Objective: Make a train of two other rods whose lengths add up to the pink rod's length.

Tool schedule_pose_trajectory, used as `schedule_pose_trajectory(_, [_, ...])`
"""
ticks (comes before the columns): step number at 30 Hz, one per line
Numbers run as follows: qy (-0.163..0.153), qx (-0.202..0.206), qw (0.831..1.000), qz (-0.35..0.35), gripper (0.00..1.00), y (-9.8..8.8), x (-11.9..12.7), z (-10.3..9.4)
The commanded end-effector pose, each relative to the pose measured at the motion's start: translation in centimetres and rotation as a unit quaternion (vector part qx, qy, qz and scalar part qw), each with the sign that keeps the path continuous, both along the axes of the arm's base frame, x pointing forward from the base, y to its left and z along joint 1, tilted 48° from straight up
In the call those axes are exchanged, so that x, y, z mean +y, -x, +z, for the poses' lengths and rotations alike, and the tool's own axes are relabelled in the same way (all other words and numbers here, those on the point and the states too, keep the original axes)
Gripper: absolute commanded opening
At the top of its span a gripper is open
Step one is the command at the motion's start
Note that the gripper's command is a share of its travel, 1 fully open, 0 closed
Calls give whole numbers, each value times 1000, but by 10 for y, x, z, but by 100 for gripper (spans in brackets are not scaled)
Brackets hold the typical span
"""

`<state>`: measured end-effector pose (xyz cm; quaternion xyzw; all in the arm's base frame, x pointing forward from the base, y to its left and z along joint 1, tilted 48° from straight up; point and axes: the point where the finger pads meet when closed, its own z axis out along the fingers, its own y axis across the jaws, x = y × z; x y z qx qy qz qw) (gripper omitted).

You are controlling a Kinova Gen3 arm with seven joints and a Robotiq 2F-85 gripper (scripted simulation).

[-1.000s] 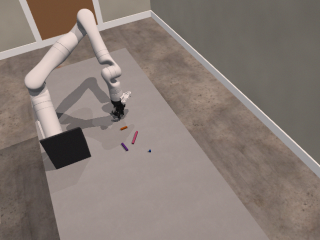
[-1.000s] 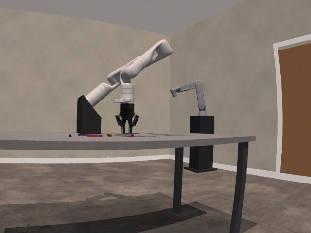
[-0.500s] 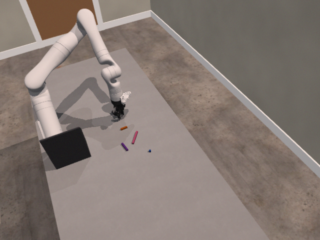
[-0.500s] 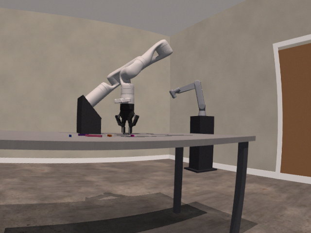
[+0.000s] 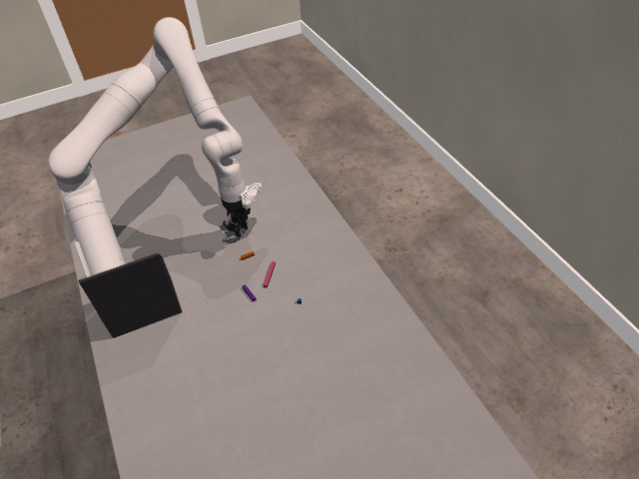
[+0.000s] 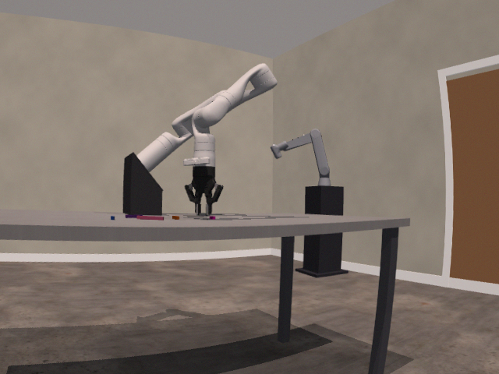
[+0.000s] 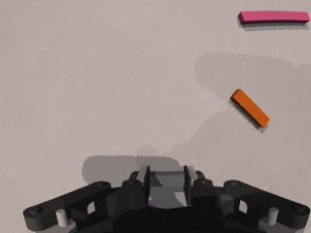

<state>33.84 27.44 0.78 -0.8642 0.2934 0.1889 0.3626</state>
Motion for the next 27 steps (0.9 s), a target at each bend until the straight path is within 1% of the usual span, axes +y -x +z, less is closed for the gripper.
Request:
schedule_pose_trajectory(1, [2, 1, 1000, -3, 26, -1, 0, -2])
schedule_pose_trajectory(17, [2, -1, 1000, -1, 26, 0, 7, -8])
schedule_pose_trajectory(27, [2, -1, 1000, -1, 26, 0, 8, -8])
